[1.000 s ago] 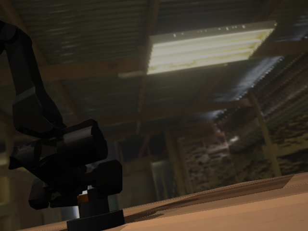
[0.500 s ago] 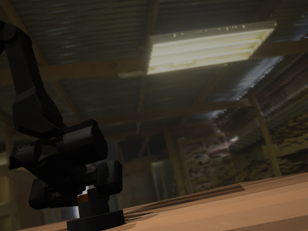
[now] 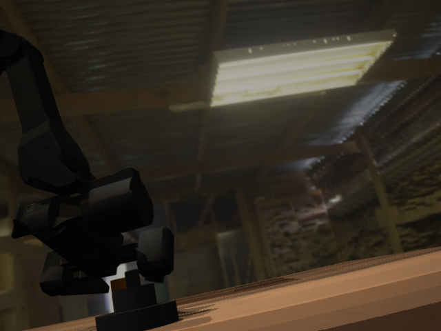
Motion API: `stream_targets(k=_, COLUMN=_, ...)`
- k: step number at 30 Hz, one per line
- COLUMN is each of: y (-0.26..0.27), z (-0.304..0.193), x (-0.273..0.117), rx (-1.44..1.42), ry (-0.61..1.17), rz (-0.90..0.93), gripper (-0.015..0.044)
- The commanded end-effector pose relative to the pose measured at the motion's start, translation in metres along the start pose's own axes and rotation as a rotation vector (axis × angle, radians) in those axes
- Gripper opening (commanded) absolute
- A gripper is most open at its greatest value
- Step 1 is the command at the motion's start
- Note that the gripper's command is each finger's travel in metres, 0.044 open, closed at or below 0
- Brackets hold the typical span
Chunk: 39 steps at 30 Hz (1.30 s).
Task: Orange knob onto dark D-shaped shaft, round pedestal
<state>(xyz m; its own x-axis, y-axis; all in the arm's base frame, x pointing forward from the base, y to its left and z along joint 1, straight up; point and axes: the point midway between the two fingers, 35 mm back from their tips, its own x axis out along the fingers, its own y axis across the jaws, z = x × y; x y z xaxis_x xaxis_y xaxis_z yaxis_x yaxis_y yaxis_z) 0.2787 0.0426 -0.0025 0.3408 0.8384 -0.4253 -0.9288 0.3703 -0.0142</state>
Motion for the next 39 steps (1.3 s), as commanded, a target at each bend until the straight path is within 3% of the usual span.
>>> stream_targets(k=1, y=-0.005, z=0.031, x=-0.014, rx=-0.013, ry=-0.002, rz=-0.005, gripper=0.044)
stream_targets(k=5, y=-0.001, z=0.066, x=-0.031, rx=-0.012, ry=0.0, rz=-0.005, gripper=0.044)
stream_targets(k=12, y=0.0, z=0.066, x=-0.028, rx=0.002, ry=0.061, rz=0.015, gripper=0.044)
stream_targets(k=18, y=0.002, z=0.063, x=-0.019, rx=0.059, ry=0.623, rz=0.094, gripper=0.044)
stream_targets(k=24, y=0.0, z=0.087, x=-0.042, rx=-0.011, ry=1.105, rz=-0.009, gripper=0.044)
stream_targets(k=39, y=0.0, z=0.089, x=-0.043, rx=-0.015, ry=1.119, rz=-0.014, gripper=0.044)
